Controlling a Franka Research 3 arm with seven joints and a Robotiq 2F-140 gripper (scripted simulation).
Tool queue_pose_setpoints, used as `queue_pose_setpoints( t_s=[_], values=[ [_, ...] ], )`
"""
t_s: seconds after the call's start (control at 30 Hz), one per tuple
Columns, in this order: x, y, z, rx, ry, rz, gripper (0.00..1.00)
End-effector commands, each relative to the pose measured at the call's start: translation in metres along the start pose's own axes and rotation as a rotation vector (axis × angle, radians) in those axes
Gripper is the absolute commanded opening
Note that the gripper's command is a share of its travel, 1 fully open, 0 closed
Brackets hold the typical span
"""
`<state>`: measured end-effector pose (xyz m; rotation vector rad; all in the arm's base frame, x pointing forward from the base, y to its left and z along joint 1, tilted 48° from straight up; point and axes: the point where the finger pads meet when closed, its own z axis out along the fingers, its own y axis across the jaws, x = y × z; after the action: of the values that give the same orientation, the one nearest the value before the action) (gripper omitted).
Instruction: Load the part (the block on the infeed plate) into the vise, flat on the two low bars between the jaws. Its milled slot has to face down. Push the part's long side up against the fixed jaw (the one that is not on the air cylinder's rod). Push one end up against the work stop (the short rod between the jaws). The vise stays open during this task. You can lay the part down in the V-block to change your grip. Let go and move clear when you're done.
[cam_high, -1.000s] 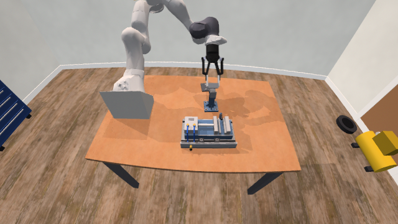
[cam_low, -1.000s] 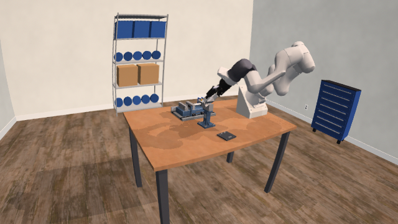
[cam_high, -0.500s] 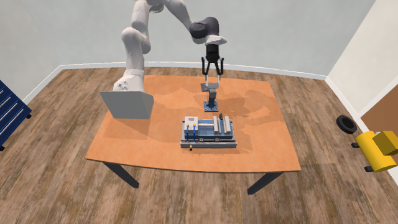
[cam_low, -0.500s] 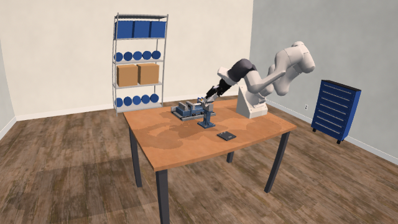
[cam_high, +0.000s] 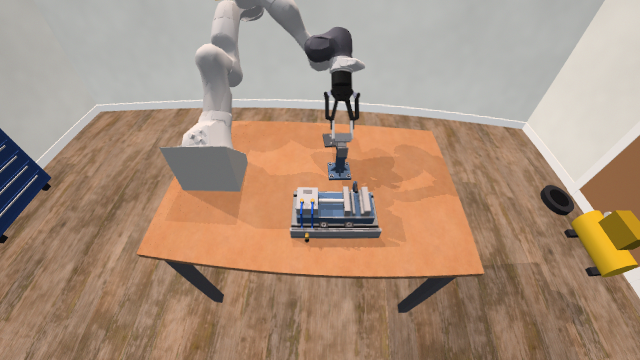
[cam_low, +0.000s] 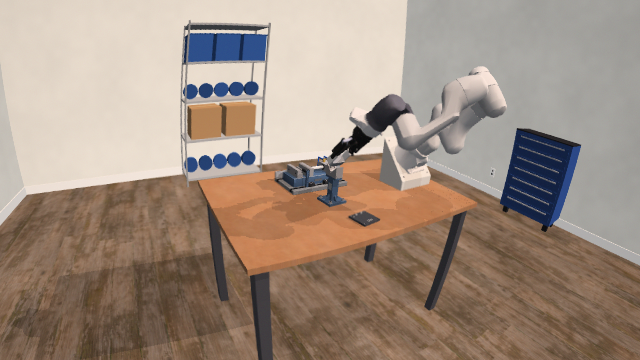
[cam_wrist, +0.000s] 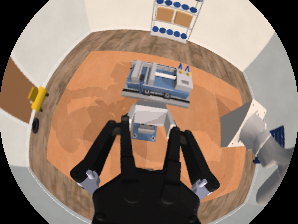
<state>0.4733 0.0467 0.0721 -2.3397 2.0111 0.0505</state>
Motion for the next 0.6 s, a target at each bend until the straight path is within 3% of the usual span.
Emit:
queue_pose_setpoints(
  t_s=[0.0,0.57],
  values=[
    [0.0030,-0.0013,-0.0024,0.004,-0.001,0.000,0.00],
    [0.0014,-0.0003,-0.0010,0.003,-0.034,0.000,0.00]
  ],
)
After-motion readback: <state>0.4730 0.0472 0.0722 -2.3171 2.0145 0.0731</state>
